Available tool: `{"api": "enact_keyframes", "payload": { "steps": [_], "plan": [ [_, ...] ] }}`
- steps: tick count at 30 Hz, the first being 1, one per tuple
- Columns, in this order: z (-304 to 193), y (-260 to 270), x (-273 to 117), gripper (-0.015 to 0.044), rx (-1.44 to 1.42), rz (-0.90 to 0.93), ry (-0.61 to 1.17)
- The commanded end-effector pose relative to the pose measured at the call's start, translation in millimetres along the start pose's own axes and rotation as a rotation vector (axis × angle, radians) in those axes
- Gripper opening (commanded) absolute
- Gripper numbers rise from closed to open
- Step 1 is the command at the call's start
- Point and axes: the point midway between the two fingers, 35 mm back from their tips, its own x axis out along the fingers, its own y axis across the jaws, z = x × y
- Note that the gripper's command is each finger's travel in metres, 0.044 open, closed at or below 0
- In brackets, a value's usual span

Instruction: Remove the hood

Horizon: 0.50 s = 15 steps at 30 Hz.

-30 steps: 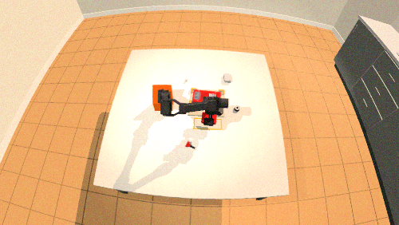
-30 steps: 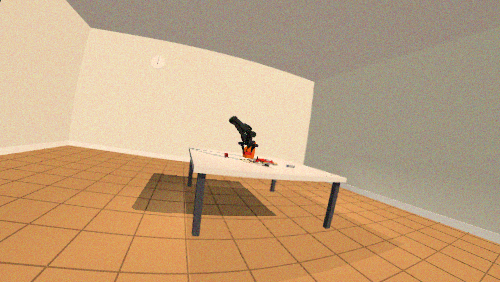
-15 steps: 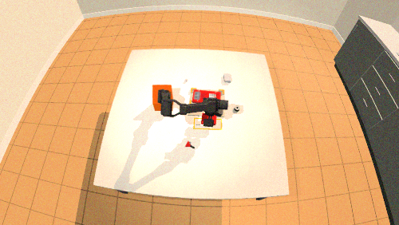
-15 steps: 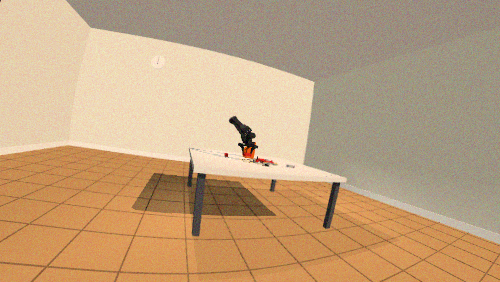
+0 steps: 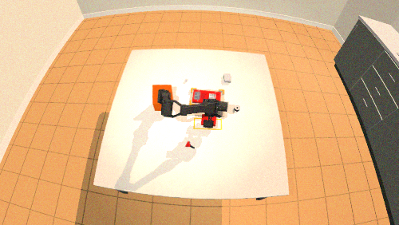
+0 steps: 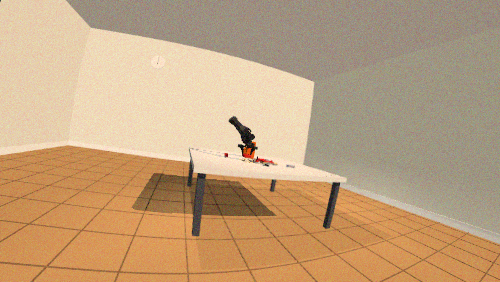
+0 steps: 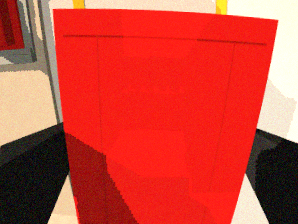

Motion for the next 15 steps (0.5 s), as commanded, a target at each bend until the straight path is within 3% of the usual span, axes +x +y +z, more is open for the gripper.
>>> {"api": "enact_keyframes", "payload": {
  "steps": [1, 15],
  "plan": [
    [-1.5, 1.1, 3.5, 0.0000, -0.008, 0.001, 0.003],
    [-2.9, 0.2, 14.5, 0.0000, -0.008, -0.001, 0.003]
  ]
}}
